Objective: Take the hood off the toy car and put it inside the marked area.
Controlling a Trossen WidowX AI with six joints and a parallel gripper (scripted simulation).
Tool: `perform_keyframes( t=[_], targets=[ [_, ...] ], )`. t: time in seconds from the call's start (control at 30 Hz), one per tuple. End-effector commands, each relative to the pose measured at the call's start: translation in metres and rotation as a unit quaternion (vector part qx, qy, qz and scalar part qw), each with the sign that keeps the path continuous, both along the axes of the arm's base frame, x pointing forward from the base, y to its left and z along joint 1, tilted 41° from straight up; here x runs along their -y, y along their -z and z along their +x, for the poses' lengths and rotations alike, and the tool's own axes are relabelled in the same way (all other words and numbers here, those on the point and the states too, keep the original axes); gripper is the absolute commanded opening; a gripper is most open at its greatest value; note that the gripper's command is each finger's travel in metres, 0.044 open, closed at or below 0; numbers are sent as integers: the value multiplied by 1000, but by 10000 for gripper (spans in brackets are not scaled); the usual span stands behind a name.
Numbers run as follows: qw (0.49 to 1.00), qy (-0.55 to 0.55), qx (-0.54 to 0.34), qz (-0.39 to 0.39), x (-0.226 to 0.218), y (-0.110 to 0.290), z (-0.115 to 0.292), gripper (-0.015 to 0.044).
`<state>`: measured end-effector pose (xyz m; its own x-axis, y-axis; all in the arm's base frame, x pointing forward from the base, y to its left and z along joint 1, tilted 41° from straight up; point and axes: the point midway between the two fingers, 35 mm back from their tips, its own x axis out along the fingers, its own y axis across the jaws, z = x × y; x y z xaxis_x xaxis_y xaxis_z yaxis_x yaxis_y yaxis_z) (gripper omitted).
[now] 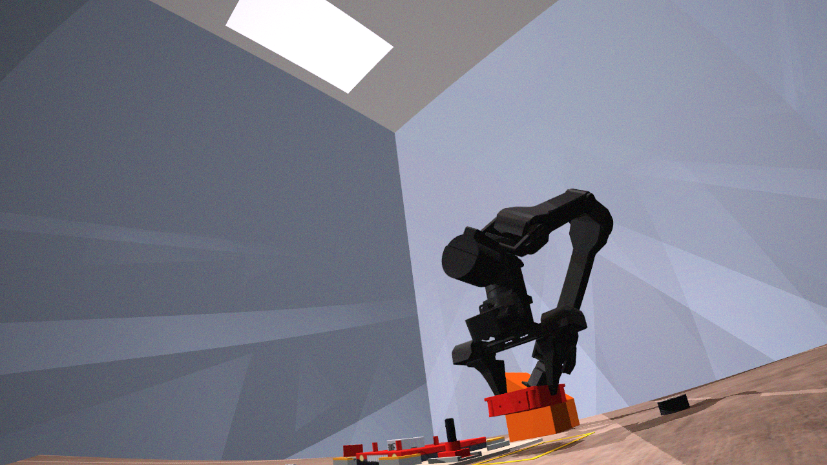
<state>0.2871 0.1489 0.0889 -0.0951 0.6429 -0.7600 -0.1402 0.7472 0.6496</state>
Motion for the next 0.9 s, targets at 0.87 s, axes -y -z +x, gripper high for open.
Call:
perform_keyframes(
  t=[0.87],
  targets=[
    [1000, 2, -5, 2, -12, 14, -4, 0]
  ],
)
